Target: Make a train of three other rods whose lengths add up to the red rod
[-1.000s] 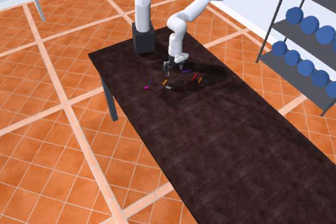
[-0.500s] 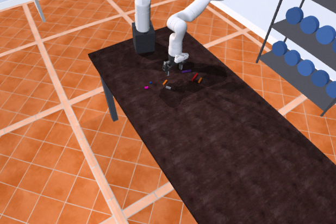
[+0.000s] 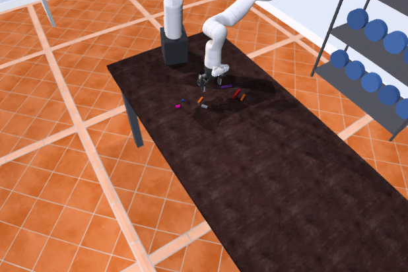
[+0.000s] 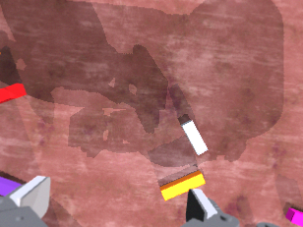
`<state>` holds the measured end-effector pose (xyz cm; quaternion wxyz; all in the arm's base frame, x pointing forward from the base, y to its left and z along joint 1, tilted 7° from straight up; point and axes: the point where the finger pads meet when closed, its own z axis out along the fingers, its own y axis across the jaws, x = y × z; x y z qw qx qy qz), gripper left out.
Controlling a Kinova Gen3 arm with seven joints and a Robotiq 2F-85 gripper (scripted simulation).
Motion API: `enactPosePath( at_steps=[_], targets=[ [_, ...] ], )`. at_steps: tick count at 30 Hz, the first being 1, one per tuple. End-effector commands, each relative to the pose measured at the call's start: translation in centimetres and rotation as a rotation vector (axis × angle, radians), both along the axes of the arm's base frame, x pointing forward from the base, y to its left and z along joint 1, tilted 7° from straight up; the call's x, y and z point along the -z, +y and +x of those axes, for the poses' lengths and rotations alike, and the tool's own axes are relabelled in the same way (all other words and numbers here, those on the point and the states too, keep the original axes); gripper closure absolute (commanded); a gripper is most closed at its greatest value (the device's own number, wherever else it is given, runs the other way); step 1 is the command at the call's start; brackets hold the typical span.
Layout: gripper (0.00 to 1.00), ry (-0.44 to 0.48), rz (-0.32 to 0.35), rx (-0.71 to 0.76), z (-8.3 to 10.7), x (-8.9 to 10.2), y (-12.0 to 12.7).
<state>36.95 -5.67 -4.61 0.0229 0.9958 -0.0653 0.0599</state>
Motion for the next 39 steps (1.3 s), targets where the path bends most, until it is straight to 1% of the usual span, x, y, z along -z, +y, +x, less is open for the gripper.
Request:
enactPosePath(
  at_steps=[1,12,17,27,30,39],
  targets=[
    [0.00,-0.006,0.003,0.011,0.0,0.0,-0.1],
    [0.00,-0.003,-0.002,-0.032,-0.2,-0.1,-0.4],
    [0.00,0.001,-0.008,-0.082,-0.3,-0.1,-0.9],
    [0.00,0.012,-0.029,-0.251,-0.9,-0.1,-2.3],
    [0.00,0.012,-0.029,-0.259,-1.0,-0.1,-2.3],
    [0.00,0.025,-0.055,-0.477,-1.8,-0.2,-4.2]
  ],
)
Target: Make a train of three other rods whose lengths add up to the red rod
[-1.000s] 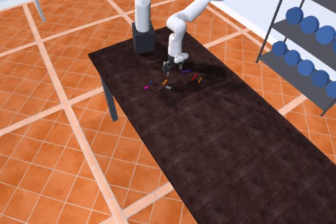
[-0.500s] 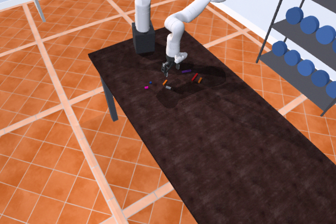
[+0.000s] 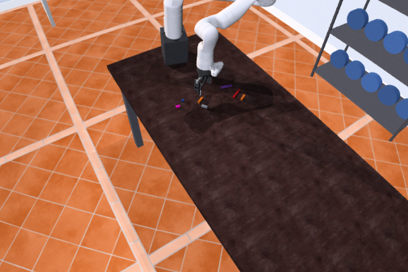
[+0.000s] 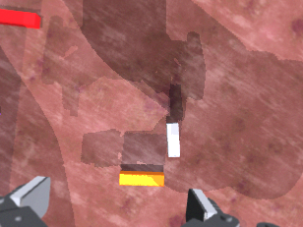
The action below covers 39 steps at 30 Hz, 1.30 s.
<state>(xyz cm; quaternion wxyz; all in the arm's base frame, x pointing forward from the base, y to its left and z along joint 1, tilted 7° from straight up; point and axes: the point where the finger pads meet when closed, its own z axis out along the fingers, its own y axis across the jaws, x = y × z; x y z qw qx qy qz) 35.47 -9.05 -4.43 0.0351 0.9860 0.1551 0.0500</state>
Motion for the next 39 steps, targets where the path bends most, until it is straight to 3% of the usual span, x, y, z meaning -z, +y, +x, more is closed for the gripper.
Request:
enactPosePath(
  at_steps=[1,39],
  targets=[
    [0.00,-0.003,-0.006,-0.063,-0.5,-0.1,-1.0],
    [0.00,0.043,-0.109,-0.941,-4.4,-0.4,-7.1]
  ],
)
